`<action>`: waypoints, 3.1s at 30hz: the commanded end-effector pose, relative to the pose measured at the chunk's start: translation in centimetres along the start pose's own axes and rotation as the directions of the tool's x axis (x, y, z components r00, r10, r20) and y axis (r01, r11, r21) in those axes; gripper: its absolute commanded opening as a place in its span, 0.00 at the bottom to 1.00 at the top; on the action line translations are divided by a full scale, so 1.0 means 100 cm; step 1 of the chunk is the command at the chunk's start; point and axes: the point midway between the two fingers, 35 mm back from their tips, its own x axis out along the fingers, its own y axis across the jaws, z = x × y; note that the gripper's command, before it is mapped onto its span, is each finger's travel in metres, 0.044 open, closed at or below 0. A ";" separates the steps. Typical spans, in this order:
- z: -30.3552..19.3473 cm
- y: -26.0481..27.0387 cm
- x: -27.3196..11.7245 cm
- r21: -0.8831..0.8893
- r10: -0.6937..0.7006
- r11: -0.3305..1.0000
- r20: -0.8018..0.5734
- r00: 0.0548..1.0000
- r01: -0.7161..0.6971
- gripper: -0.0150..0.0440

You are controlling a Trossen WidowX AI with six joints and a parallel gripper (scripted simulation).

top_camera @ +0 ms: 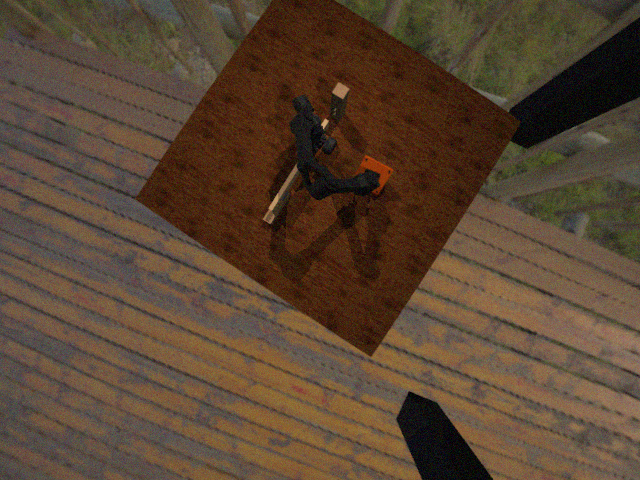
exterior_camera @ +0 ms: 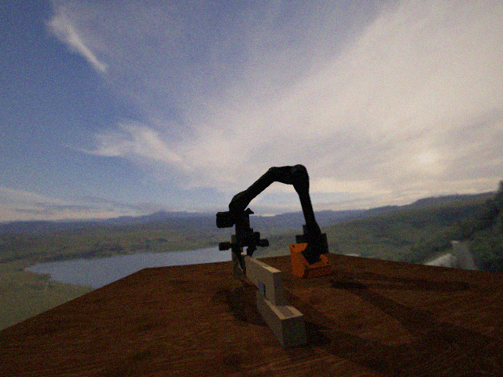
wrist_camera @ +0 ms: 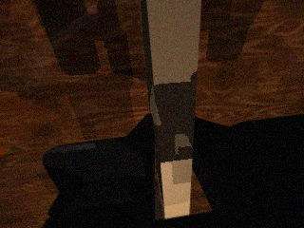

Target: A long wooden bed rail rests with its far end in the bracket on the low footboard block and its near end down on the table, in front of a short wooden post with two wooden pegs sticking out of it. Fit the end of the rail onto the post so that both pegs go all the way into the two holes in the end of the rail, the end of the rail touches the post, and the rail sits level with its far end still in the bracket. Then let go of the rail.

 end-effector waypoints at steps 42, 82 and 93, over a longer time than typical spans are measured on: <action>-0.007 0.001 -0.002 0.004 -0.005 1.000 -0.002 1.000 0.005 0.25; -0.018 0.000 -0.003 0.003 -0.005 1.000 -0.003 1.000 0.005 0.25; -0.022 0.000 -0.004 0.003 -0.005 1.000 -0.003 1.000 0.005 0.25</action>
